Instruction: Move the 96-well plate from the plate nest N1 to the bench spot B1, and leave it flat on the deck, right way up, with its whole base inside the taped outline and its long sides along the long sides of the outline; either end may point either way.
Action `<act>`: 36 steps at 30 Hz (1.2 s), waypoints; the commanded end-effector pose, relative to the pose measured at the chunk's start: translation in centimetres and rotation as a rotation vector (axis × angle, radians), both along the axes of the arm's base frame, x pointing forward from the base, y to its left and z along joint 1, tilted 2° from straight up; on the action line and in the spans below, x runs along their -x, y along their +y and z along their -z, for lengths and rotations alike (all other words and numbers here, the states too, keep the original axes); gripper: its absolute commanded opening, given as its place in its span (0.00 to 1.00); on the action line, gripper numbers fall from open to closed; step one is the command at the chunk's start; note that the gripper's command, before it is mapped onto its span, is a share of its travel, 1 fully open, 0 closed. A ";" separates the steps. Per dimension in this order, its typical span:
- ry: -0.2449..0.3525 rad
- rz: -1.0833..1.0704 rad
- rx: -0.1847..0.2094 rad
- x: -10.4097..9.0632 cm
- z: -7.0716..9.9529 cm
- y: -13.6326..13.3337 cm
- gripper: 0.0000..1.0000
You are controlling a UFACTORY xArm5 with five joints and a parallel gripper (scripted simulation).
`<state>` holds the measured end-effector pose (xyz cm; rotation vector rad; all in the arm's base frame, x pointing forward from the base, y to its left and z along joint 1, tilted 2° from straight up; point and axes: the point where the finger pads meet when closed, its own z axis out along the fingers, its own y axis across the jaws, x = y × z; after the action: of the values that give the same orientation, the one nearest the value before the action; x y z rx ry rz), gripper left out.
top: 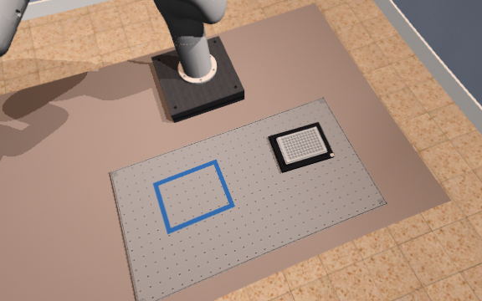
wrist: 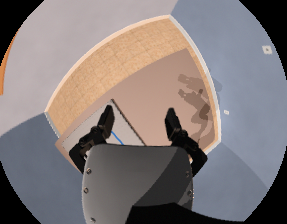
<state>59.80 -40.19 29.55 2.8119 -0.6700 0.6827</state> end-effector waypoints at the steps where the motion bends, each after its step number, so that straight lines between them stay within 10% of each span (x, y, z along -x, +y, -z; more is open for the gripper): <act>1: -0.004 0.000 0.003 0.0 -0.3 0.0 1.00; 17: -0.004 0.000 0.003 0.0 -0.3 0.0 1.00; 36: 0.089 -0.106 -0.055 0.1 -0.4 8.9 1.00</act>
<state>59.66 -32.43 29.73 2.9085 -0.5644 0.5831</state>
